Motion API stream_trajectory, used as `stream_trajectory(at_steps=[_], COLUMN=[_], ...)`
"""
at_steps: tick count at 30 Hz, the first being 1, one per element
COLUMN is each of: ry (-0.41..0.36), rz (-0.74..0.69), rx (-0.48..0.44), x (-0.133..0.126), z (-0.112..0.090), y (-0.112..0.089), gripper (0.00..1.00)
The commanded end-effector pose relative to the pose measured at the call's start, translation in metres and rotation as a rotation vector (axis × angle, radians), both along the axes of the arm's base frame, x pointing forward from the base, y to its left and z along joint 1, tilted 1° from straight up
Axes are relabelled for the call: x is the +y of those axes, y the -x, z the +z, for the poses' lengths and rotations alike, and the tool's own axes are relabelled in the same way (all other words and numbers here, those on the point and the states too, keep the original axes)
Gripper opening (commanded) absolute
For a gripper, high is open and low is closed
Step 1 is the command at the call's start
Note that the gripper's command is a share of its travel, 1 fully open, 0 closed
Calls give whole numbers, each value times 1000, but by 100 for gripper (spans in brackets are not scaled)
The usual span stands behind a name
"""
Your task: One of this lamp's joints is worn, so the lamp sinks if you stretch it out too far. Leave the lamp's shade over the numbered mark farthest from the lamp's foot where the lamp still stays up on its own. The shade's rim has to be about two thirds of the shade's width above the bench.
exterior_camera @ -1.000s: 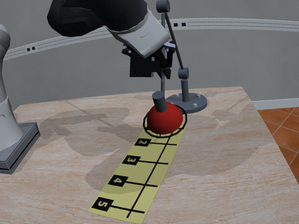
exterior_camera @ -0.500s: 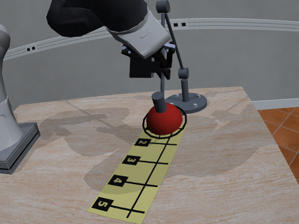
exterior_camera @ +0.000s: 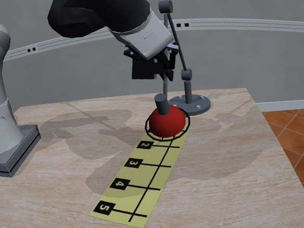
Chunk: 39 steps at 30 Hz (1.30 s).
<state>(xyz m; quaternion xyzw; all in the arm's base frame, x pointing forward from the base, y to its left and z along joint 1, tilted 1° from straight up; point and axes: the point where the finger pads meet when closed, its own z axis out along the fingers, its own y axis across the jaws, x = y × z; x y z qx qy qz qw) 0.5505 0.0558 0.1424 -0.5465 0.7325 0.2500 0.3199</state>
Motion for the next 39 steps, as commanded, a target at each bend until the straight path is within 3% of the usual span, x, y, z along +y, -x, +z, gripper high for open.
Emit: stream_trajectory(at_steps=[1,39], ry=[5,5], rz=[-10,-10], rx=[-10,-10], x=[-6,-9], z=[1,1], y=[-5,-6], gripper=[10,10])
